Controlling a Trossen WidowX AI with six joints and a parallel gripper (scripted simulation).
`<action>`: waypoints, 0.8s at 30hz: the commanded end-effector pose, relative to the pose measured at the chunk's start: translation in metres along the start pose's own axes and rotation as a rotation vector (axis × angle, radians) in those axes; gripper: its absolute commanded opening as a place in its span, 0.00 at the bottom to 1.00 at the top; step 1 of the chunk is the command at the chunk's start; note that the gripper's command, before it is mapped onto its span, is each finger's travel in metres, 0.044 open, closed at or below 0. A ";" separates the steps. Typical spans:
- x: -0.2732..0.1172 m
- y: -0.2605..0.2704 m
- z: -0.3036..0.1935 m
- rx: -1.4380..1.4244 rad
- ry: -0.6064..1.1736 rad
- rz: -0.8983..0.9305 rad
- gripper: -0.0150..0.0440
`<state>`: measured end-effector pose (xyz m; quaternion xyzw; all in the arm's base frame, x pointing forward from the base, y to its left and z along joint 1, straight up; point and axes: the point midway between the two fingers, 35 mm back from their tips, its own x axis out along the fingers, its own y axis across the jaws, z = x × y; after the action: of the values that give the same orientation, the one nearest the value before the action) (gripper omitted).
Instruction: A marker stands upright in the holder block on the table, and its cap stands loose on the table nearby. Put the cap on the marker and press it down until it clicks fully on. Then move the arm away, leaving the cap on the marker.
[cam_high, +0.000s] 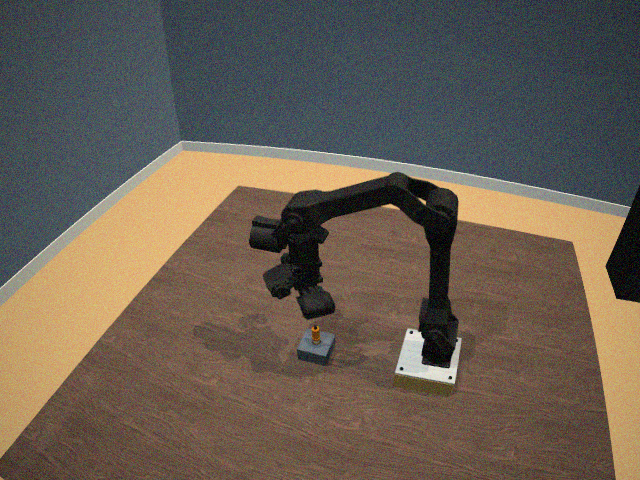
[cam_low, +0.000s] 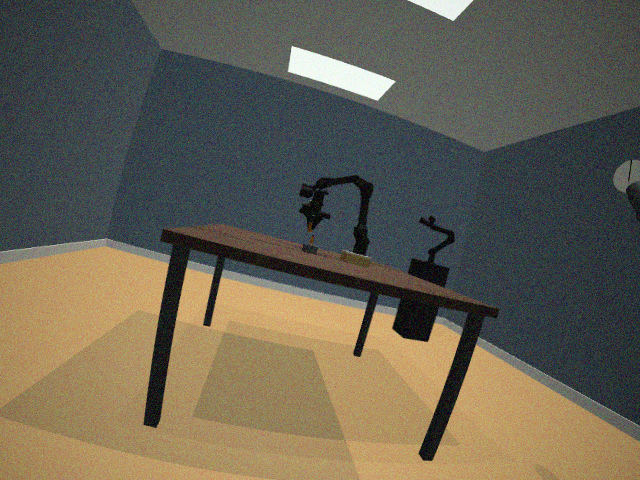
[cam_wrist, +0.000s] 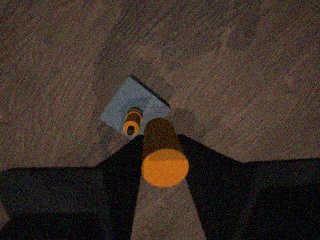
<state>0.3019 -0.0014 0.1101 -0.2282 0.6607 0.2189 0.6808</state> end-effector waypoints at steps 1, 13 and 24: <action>-0.006 0.014 -0.003 0.007 0.000 -0.003 0.25; -0.003 0.027 -0.006 0.005 0.000 -0.001 0.25; 0.010 0.027 -0.005 0.005 0.000 -0.001 0.25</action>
<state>0.2828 0.0175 0.1052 -0.2289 0.6577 0.2193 0.6833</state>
